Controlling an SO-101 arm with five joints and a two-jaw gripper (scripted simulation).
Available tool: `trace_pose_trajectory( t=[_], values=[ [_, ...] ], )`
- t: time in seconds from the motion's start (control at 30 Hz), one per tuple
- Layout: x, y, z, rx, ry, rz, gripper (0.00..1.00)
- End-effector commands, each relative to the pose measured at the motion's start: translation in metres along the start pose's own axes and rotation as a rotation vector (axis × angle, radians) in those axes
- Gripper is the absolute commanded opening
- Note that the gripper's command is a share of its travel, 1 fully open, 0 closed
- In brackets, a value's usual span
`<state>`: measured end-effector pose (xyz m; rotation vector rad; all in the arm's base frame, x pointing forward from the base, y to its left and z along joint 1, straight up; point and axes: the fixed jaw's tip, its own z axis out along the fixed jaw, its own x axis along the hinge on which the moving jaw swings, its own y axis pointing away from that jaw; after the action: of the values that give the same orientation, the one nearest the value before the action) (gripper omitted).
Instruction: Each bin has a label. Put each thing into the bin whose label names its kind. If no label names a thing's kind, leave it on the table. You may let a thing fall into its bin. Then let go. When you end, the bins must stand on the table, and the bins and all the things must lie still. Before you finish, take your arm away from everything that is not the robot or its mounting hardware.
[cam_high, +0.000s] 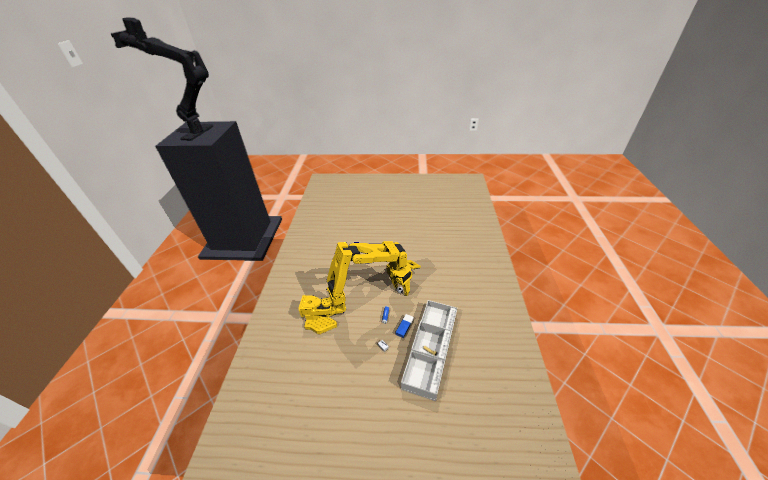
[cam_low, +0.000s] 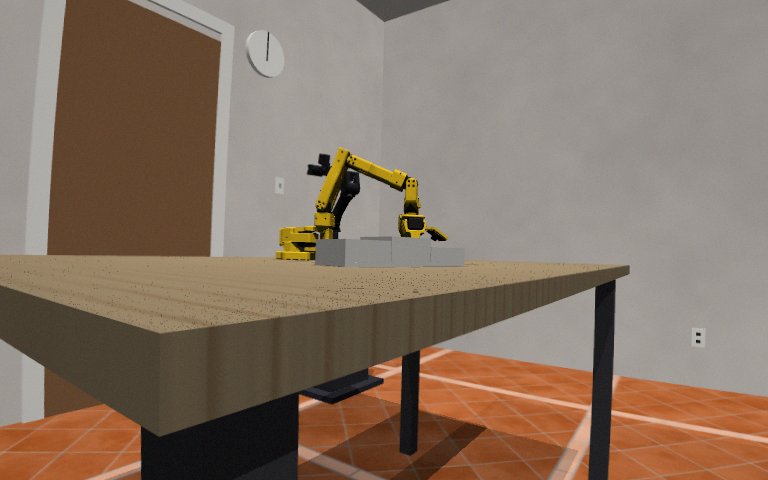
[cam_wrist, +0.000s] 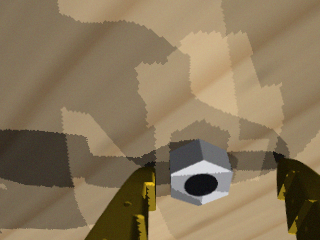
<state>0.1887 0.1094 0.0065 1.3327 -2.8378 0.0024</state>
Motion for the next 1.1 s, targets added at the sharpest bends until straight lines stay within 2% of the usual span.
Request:
trace_pose_trajectory(
  t=[0.0,0.37,1.07],
  values=[
    [-0.0034,0.0002,-0.0031,0.008,-0.023,0.004,0.22],
    [-0.0034,0.0002,-0.0031,0.008,-0.023,0.004,0.19],
    [-0.0035,0.0002,-0.003,0.008,-0.023,0.004,0.03]
  ],
)
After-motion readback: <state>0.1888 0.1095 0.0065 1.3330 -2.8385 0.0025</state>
